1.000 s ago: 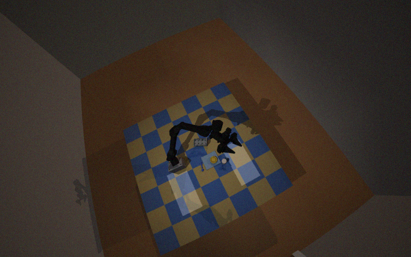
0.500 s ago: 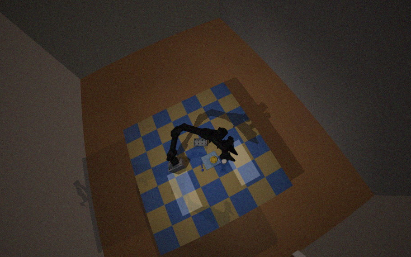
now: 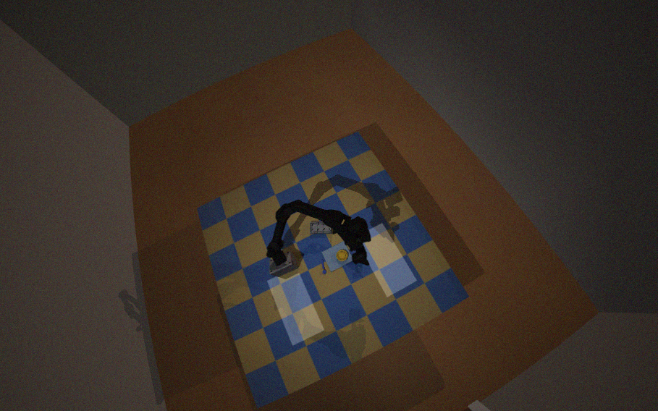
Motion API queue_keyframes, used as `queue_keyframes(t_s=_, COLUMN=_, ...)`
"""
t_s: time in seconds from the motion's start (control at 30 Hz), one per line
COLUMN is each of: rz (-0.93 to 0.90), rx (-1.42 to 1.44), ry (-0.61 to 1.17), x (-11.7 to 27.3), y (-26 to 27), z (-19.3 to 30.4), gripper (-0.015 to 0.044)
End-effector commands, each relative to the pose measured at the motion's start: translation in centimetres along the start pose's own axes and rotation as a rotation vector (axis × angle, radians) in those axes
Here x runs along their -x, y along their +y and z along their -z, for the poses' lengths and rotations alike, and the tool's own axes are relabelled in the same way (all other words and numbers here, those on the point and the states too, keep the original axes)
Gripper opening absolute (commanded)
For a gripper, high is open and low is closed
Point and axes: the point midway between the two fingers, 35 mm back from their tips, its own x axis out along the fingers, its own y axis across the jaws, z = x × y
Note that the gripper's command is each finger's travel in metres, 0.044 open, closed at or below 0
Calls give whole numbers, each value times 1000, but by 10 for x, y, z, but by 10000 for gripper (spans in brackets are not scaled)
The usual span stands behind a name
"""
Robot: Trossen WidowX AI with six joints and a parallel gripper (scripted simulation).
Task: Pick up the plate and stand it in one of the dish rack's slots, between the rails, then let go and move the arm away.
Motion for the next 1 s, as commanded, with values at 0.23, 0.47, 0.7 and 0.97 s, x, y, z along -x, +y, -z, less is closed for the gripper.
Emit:
queue_keyframes(t_s=0.23, rz=-288, rx=117, ry=176, x=-8, y=43, z=49, gripper=400)
queue_keyframes(t_s=0.47, rz=-500, rx=160, ry=263, x=0, y=71, z=78, gripper=400)
queue_keyframes(t_s=0.7, rz=-716, rx=171, ry=321, x=15, y=97, z=99, gripper=400)
queue_keyframes(t_s=0.97, rz=-819, rx=163, ry=338, x=23, y=110, z=107, gripper=400)
